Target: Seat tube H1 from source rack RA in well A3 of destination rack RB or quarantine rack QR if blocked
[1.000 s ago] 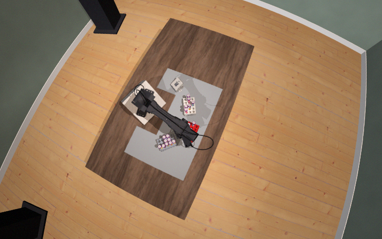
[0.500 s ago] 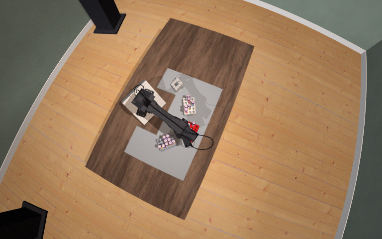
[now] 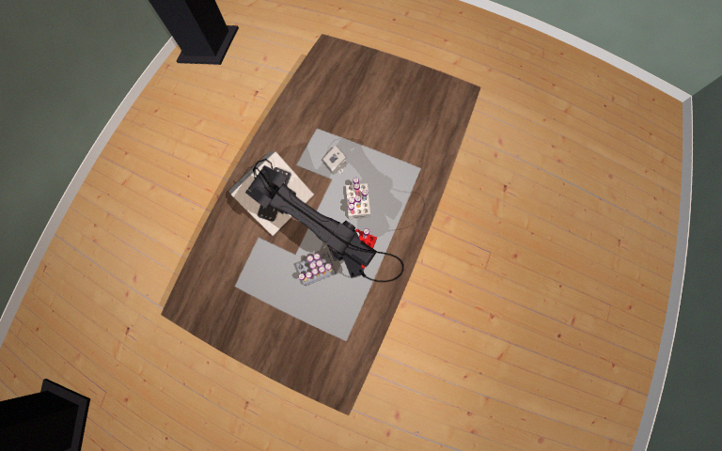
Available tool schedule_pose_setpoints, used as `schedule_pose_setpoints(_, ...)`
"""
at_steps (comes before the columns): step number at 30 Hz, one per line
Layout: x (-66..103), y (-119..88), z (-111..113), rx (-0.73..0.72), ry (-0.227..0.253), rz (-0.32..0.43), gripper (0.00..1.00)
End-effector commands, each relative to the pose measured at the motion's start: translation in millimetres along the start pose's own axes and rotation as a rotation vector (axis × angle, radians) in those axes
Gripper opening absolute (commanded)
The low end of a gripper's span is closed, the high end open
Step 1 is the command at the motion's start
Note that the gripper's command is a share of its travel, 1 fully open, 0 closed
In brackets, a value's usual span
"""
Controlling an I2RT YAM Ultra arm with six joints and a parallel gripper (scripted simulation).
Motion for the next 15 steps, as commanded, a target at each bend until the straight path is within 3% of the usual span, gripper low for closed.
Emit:
schedule_pose_setpoints(1,30.0,5,2,-0.01,0.029,-0.044,0.3)
schedule_pose_setpoints(7,45.9,3,0,-0.011,0.029,-0.044,0.3)
schedule_pose_setpoints(15,53.8,3,0,-0.011,0.029,-0.044,0.3)
Point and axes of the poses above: the point where the finger pads meet when closed, its own x axis back along the fingers, its own z axis across the jaws, y = z × x, the point moved 1 cm from there along x, back along the fingers, and after that the axes turned 9 degrees about -x, right-handed, at the moved point
